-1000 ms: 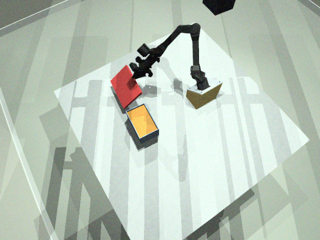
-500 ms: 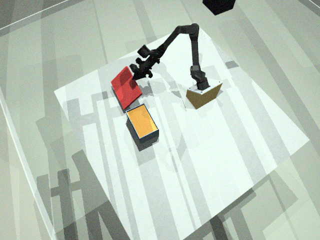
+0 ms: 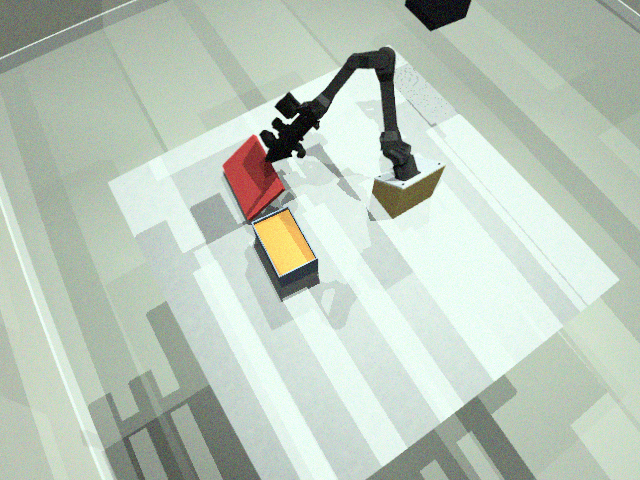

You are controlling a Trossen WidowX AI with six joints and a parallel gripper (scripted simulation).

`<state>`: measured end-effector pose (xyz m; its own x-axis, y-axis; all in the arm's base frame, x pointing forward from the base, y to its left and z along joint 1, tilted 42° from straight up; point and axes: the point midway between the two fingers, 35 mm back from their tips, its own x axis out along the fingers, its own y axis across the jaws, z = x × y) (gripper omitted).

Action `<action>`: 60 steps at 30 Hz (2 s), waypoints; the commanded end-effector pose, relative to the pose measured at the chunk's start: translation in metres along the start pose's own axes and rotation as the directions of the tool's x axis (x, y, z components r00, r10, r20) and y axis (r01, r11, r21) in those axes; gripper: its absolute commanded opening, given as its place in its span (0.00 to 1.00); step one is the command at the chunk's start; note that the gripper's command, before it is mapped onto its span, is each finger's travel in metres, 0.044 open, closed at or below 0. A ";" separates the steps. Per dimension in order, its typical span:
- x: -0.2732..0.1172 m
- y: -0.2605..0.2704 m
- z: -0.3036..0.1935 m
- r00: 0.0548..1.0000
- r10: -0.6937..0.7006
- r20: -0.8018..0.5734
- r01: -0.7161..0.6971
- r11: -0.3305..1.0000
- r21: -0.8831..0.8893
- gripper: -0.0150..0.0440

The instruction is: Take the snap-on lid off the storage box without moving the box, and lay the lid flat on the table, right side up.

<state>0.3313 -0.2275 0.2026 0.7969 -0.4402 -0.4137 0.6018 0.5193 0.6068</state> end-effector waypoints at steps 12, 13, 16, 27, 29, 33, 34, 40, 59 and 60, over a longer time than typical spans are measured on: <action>0.009 -0.007 -0.002 1.000 0.009 -0.008 -0.009 1.000 -0.006 0.25; 0.009 -0.008 -0.002 1.000 0.009 -0.008 -0.009 1.000 -0.006 0.25; 0.011 -0.010 -0.002 1.000 0.009 -0.008 -0.009 1.000 -0.006 0.25; 0.017 -0.016 -0.002 1.000 0.009 -0.008 -0.009 1.000 -0.006 0.25; 0.018 -0.018 -0.002 1.000 0.009 -0.008 -0.009 1.000 -0.007 0.25; 0.020 -0.020 -0.002 1.000 0.009 -0.008 -0.009 1.000 -0.007 0.25; 0.020 -0.021 -0.002 1.000 0.009 -0.008 -0.009 1.000 -0.007 0.25; 0.023 -0.024 -0.002 1.000 0.009 -0.008 -0.009 1.000 -0.007 0.25; 0.033 -0.036 -0.002 1.000 0.009 -0.008 -0.009 1.000 -0.007 0.25; 0.034 -0.037 -0.002 1.000 0.009 -0.008 -0.009 1.000 -0.007 0.25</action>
<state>0.3364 -0.2565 0.1734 0.8113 -0.4288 -0.3974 0.5825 0.5358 0.6112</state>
